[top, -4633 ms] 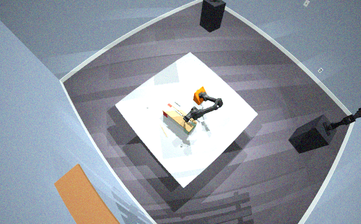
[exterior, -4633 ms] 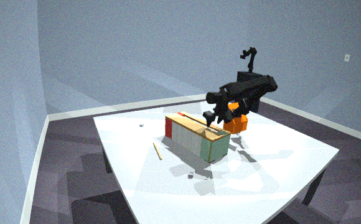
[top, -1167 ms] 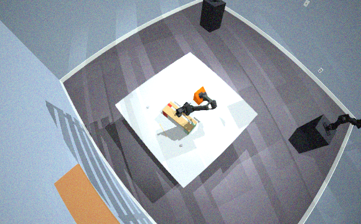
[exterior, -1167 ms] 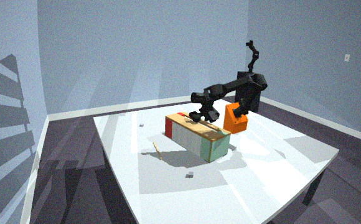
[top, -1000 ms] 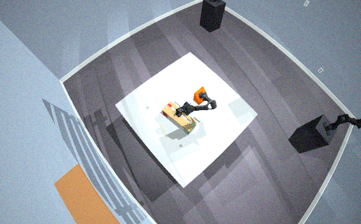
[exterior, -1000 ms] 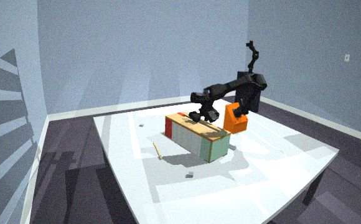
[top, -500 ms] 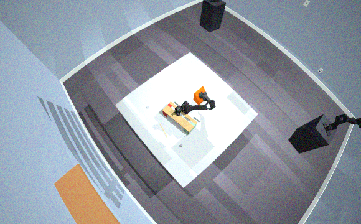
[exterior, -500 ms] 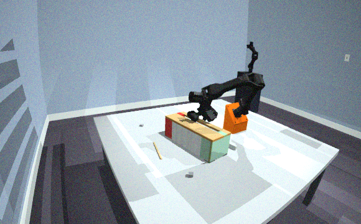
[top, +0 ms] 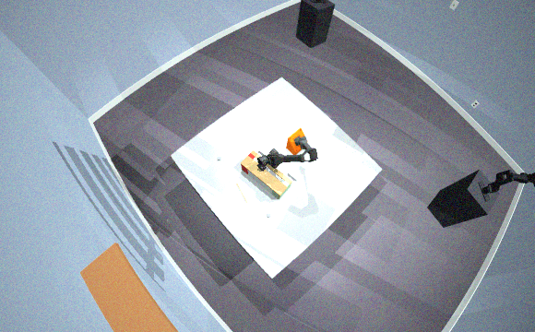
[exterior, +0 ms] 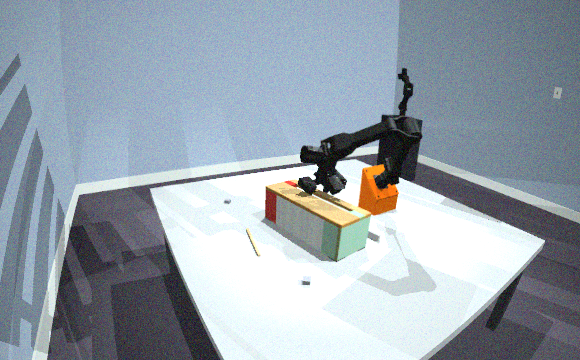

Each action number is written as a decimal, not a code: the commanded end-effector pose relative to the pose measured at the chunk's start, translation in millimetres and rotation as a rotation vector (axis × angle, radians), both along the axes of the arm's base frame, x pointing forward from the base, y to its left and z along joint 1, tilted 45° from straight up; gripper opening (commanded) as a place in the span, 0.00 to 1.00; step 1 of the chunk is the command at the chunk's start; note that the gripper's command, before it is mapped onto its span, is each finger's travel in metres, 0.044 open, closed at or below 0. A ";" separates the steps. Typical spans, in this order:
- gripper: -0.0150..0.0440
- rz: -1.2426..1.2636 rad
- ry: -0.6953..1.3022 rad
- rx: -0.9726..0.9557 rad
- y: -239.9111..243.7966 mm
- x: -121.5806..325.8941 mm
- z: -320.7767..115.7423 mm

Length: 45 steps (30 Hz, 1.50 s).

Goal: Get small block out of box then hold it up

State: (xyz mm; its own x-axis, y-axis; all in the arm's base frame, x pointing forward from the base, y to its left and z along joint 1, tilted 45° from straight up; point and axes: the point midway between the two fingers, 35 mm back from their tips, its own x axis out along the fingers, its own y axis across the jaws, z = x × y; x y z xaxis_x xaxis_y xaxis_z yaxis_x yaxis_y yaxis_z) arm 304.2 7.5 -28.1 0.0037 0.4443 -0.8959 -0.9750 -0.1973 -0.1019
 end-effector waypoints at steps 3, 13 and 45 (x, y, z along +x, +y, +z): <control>0.93 0.002 -0.007 -0.007 -5.6 3.3 -3.9; 0.93 0.002 -0.007 -0.007 -12.5 5.4 -10.9; 0.93 0.002 -0.008 -0.008 -34.6 12.1 -33.2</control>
